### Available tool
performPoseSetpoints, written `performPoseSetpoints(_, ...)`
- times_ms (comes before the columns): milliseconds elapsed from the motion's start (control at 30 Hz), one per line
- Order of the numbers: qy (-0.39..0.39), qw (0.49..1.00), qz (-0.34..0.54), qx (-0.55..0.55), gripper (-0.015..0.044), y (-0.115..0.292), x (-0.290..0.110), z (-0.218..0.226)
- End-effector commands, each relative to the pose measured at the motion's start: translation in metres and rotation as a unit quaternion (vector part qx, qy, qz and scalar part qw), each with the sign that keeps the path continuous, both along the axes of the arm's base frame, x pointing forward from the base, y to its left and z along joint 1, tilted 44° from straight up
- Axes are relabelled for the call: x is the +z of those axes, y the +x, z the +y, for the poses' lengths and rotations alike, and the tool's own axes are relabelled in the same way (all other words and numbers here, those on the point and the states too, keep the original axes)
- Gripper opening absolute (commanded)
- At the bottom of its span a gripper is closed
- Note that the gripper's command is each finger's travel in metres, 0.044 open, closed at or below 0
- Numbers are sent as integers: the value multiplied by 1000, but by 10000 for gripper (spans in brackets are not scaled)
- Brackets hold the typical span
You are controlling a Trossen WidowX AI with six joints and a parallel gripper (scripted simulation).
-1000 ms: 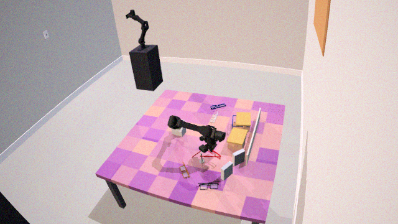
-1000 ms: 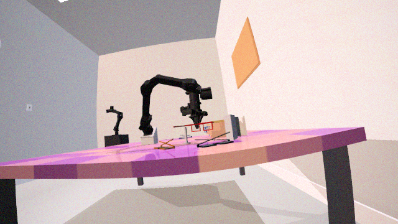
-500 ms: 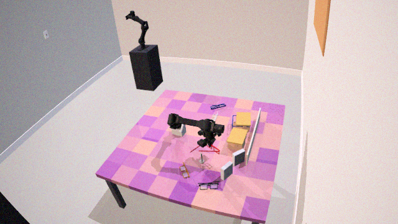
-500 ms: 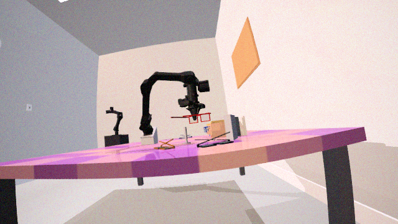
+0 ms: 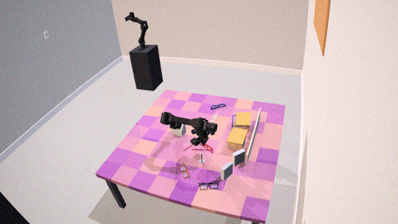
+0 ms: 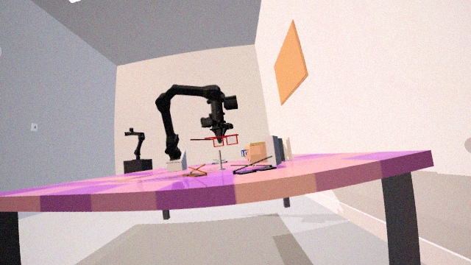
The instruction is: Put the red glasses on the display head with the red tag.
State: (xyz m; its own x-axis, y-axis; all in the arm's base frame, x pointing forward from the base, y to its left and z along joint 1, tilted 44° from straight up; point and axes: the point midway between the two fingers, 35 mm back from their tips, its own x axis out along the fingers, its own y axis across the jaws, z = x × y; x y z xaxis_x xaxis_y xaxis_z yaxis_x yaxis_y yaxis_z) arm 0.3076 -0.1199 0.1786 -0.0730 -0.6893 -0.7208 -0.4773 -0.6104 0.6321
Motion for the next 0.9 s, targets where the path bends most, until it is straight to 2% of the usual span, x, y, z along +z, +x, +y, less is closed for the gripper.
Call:
performPoseSetpoints(0, -2, 1000, -5, -2, 0, -13, 1, 0)
performPoseSetpoints(267, -2, 1000, -5, -2, 0, -18, -4, -4)
performPoseSetpoints(667, -4, 1000, -5, -2, 0, -22, -41, -40)
performPoseSetpoints(867, -4, 1000, -5, -2, 0, -23, -43, -39)
